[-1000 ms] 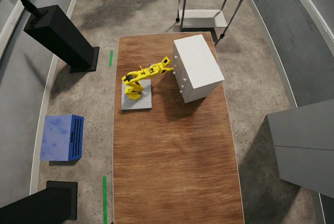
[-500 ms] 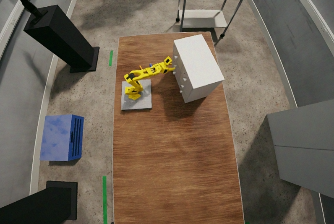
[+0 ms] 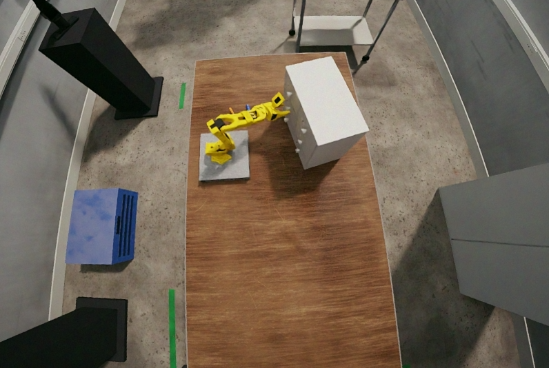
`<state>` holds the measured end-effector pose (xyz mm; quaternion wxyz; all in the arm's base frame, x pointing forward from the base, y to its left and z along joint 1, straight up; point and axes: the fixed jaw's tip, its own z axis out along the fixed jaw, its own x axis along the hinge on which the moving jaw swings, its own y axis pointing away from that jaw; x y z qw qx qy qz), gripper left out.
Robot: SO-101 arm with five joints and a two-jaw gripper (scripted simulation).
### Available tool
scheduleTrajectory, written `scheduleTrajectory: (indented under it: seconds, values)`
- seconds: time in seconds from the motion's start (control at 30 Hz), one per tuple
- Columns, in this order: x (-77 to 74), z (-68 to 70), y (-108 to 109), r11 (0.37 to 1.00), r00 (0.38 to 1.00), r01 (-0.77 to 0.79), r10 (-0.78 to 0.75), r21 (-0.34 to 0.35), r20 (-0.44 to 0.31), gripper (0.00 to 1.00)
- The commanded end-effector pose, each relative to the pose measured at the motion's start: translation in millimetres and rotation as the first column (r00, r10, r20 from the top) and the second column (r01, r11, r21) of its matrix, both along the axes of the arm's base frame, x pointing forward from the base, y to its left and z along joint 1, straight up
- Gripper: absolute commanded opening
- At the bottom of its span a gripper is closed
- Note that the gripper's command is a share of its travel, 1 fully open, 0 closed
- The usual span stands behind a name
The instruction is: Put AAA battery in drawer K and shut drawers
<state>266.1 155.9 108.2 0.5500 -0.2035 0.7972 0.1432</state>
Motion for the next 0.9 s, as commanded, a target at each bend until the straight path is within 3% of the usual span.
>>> scheduleTrajectory:
  seconds: [0.0,0.87]
  values:
    - [3.9,0.5,-1.7,1.000,1.000,0.012,-0.012,0.008,0.004,0.21]
    - [7.6,-1.1,-3.5,1.000,1.000,0.023,-0.023,0.008,0.004,0.21]
